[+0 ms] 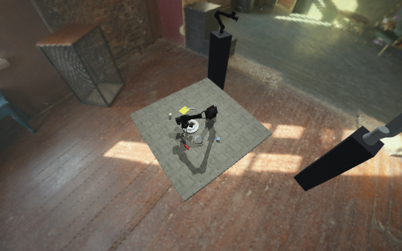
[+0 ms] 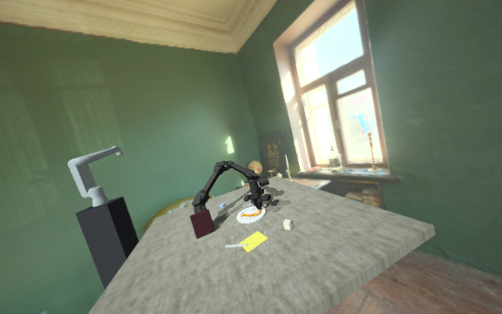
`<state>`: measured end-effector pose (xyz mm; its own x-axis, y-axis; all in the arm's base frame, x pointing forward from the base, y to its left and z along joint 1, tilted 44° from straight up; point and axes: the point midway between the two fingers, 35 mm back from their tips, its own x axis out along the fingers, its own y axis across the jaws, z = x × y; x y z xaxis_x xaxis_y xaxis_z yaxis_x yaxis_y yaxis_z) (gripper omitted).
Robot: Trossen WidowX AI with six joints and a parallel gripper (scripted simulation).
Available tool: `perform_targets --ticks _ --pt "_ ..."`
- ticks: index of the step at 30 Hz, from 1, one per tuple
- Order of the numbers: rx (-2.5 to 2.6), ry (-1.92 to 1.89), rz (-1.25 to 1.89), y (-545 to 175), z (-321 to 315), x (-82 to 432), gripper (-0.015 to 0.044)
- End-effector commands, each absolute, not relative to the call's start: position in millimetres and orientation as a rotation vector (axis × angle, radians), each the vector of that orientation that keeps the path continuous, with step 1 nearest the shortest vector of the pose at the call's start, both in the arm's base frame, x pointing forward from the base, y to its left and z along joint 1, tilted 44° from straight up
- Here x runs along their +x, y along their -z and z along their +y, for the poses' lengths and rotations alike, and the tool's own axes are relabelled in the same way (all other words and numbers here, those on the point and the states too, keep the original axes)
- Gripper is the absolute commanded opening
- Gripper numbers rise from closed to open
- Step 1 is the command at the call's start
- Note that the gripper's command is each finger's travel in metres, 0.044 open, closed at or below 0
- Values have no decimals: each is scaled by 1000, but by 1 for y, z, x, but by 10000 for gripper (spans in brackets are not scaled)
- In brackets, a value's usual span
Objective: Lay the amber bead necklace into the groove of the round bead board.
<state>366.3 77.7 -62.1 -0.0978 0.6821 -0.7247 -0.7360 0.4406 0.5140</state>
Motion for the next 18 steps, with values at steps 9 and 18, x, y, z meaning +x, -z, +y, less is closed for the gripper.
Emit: perform_targets --ticks 9,18 --pt "-58 -1190 1170 62 77 366 341" --pt "-50 -1189 1170 58 74 366 440"
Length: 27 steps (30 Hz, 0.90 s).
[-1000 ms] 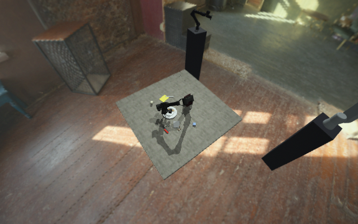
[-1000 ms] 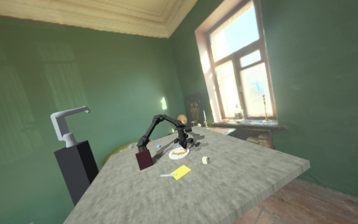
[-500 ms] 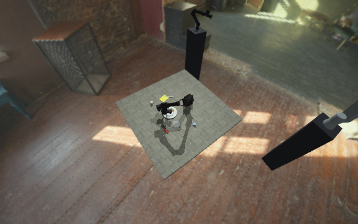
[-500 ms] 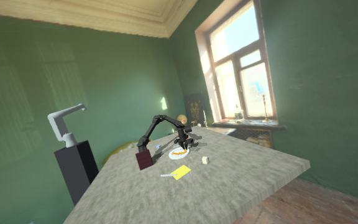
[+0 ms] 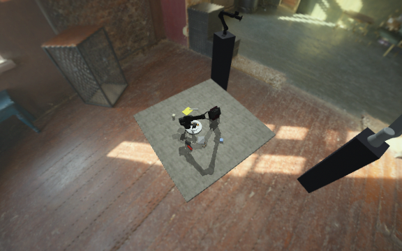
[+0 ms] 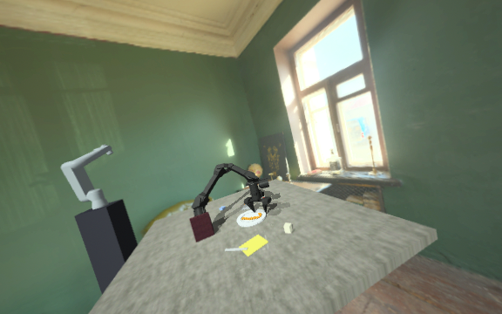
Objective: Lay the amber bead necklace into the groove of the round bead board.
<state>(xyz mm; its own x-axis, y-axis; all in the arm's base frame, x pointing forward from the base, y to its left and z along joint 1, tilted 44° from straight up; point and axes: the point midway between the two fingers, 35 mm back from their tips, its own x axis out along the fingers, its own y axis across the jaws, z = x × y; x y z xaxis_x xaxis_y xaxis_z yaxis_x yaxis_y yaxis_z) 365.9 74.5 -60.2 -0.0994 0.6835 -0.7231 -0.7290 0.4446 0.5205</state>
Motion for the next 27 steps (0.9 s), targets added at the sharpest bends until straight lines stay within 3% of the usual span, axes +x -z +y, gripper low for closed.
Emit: perform_targets --ticks 1,16,23,27 --pt "-50 -1189 1170 58 74 366 440" --pt "-50 -1189 1170 58 74 366 440" --pt "363 -831 1462 48 55 328 256" --pt "661 -533 1628 42 46 298 250"
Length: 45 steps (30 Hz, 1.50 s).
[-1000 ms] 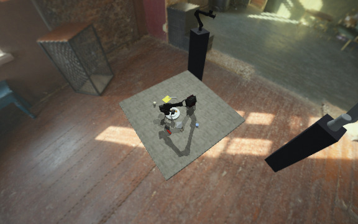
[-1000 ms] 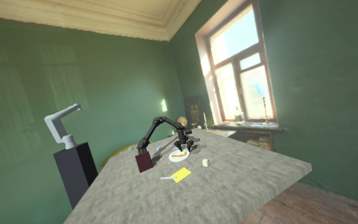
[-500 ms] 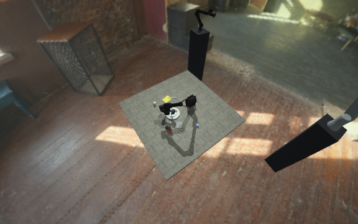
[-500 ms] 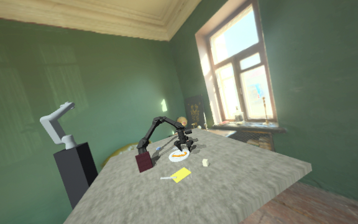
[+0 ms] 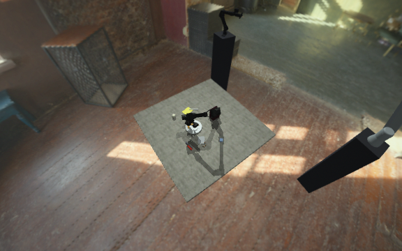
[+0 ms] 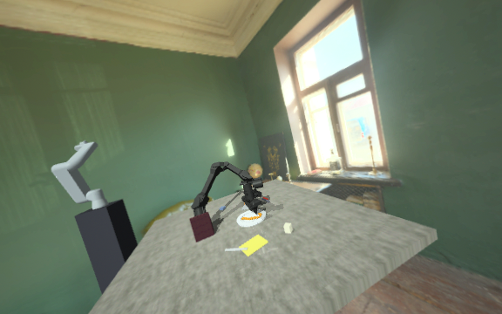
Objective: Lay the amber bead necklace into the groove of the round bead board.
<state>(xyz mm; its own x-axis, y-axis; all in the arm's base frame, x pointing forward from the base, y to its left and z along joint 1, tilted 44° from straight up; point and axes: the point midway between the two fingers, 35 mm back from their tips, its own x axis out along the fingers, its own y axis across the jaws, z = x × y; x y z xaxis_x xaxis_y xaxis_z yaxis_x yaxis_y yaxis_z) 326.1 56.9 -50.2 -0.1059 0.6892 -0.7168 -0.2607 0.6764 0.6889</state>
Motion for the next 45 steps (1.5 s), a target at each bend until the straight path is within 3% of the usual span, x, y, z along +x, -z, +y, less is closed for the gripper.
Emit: perform_targets --ticks 1,7,45 --pt "735 -454 1663 40 44 290 250" --pt "1062 -76 1789 34 37 254 250" --pt "1062 -78 1788 61 62 250 250"
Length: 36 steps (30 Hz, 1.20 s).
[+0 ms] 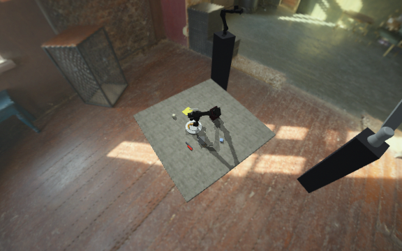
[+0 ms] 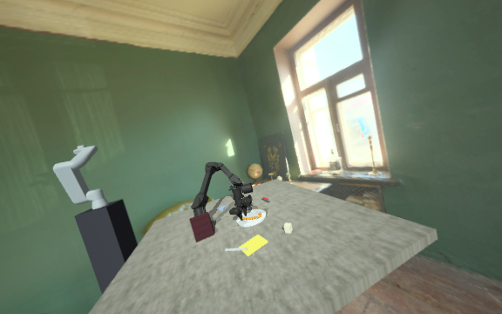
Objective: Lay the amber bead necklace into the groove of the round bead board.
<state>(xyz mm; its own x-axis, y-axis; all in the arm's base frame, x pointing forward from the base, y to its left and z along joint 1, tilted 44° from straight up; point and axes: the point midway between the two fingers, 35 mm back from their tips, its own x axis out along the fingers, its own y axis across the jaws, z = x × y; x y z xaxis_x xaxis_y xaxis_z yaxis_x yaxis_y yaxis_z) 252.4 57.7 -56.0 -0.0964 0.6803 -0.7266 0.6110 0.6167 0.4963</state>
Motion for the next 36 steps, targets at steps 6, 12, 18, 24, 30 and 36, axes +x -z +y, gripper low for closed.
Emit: perform_targets --ticks 6,12,18,24,30,36 --pt "1063 -78 1789 63 65 249 250" --pt "1052 -81 1785 61 63 250 92" --pt "1052 -81 1785 61 63 250 0" --pt "1052 -81 1785 61 63 250 0" --pt "1052 -81 1785 61 63 250 0" --pt "1052 -81 1785 61 63 250 0"
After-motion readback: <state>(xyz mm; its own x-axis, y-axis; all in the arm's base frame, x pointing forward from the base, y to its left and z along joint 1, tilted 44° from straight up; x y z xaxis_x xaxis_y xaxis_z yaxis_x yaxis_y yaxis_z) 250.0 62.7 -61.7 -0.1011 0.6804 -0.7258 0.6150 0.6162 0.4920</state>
